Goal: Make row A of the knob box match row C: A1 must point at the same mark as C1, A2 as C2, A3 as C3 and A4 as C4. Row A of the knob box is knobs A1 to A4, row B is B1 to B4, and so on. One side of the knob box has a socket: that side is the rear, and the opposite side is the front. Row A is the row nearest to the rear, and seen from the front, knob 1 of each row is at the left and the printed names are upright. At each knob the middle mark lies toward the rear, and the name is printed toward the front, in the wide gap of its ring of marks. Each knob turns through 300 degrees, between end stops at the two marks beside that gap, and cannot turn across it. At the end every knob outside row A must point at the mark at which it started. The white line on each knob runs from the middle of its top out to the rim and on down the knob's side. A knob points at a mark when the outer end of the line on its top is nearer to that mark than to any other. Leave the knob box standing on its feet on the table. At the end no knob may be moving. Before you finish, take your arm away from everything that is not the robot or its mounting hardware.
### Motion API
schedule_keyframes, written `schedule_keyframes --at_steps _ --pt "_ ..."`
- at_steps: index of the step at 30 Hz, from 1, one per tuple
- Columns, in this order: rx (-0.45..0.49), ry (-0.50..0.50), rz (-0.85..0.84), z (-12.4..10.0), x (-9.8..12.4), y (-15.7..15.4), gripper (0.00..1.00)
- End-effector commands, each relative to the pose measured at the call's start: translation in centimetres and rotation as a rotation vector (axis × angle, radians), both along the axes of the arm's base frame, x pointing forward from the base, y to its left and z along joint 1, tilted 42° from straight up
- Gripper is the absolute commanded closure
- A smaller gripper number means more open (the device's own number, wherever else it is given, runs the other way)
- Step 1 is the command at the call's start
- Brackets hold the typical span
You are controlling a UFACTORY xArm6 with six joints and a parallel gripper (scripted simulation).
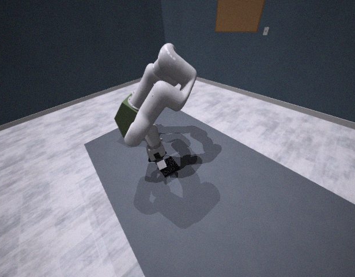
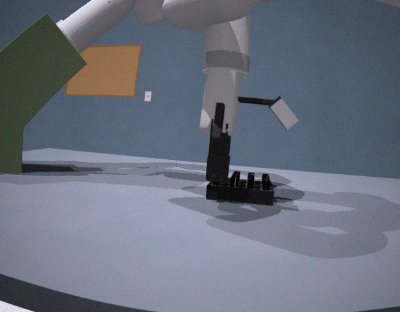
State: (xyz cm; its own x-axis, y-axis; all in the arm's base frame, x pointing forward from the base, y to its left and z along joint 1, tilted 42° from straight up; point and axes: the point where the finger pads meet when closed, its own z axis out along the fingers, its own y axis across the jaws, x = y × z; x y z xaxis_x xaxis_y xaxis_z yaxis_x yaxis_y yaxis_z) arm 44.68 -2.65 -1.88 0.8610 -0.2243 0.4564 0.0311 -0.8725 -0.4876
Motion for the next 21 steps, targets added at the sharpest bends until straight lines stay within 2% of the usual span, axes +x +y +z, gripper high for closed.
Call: schedule_keyframes --at_steps 1,20,21 --pt "-0.001 -0.002 -0.001 0.06 0.04 -0.07 0.81" --pt "-0.001 -0.002 -0.001 0.06 0.04 -0.07 0.81" --pt "-0.001 -0.002 -0.001 0.06 0.04 -0.07 0.92"
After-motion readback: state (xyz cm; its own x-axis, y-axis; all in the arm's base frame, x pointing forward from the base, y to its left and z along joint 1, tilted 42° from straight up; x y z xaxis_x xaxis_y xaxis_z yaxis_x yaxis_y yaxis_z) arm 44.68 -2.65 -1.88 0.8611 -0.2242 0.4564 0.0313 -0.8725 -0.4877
